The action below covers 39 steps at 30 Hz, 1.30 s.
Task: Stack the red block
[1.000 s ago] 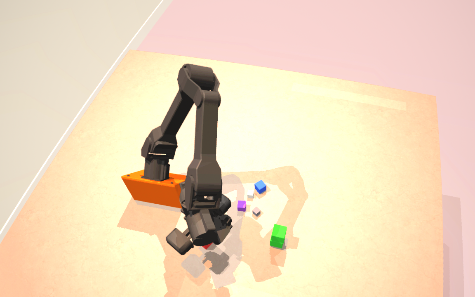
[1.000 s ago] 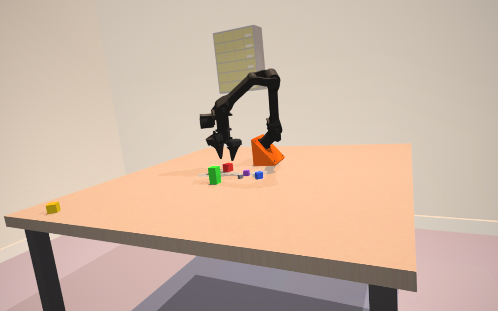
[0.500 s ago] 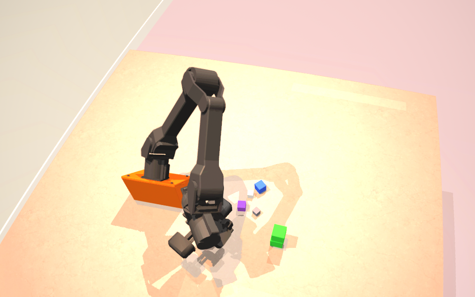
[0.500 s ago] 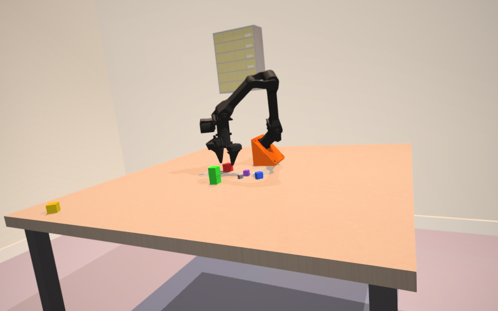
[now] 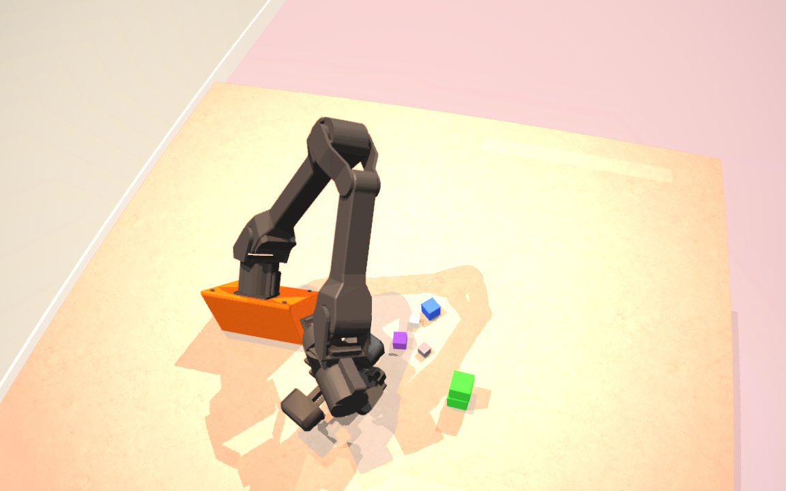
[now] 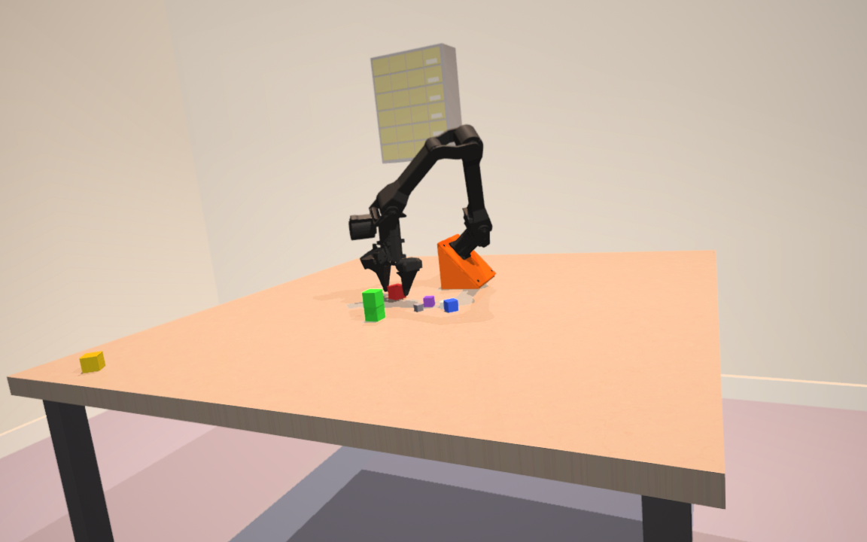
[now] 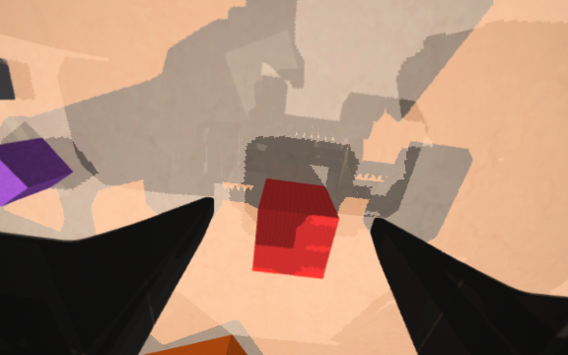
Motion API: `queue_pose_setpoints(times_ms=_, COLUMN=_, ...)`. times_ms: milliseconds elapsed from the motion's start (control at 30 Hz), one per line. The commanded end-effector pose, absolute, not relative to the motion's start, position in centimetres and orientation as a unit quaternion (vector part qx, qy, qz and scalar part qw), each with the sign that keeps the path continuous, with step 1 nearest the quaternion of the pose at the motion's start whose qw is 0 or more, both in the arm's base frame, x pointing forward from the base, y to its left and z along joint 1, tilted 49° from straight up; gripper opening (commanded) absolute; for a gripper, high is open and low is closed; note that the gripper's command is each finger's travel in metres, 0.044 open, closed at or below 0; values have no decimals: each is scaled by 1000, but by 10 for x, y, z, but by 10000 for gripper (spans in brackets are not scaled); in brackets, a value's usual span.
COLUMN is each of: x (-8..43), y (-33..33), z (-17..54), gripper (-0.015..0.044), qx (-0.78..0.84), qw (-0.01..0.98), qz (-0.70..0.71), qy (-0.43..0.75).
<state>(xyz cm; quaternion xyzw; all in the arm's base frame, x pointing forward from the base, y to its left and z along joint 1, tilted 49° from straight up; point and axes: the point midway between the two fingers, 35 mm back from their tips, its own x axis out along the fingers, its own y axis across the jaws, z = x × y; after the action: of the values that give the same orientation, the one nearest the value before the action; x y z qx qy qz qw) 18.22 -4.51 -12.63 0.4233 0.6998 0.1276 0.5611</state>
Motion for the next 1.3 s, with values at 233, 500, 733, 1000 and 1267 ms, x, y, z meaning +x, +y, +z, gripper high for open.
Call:
queue_pose_setpoints(times_ms=233, x=180, y=-41, z=-128, gripper=440, qx=428, qw=556, qz=129, qy=701)
queue_pose_setpoints(times_ms=500, x=180, y=-42, z=-127, gripper=414, qx=428, qw=556, qz=129, qy=701)
queue_pose_setpoints(times_ms=733, x=180, y=-42, z=-127, gripper=230, qx=428, qw=556, qz=129, qy=701)
queue_pose_setpoints(times_ms=1000, x=180, y=-42, z=-127, gripper=118, qx=428, qw=556, qz=129, qy=701)
queue_pose_setpoints(times_ms=1267, x=181, y=-52, z=-119, gripper=0, qx=427, qw=556, qz=128, qy=701)
